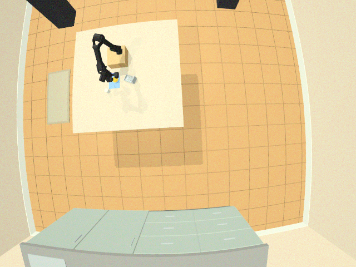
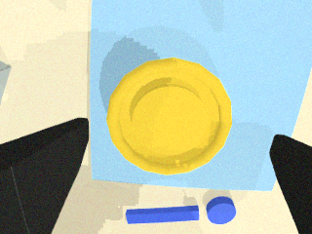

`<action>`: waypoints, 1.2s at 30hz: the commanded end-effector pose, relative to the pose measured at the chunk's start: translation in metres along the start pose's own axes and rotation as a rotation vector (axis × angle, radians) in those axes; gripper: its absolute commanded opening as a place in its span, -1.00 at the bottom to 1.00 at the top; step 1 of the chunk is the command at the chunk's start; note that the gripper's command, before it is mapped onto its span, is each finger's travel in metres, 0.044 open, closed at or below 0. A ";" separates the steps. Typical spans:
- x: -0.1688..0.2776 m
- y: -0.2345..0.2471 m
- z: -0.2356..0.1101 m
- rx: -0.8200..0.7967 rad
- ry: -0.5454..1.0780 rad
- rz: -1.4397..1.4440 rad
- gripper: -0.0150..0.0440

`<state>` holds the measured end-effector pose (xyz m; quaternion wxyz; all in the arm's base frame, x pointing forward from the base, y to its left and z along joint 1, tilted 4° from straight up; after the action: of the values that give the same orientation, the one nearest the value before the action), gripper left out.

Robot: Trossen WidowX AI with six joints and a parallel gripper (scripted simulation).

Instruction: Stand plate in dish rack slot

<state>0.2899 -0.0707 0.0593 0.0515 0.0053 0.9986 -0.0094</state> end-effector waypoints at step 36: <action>0.007 0.003 0.041 -0.008 0.011 -0.004 0.65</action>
<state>0.2884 -0.0691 0.0187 0.0473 0.0035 0.9988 -0.0076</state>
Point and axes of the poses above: the point midway between the two fingers, 35 mm back from their tips, its own z axis out along the fingers, its own y axis across the jaws, x = y × z, the point moved 5 cm from there along -z, back along the fingers, and after that the axes turned 4 degrees about z, right-handed, at the moved point
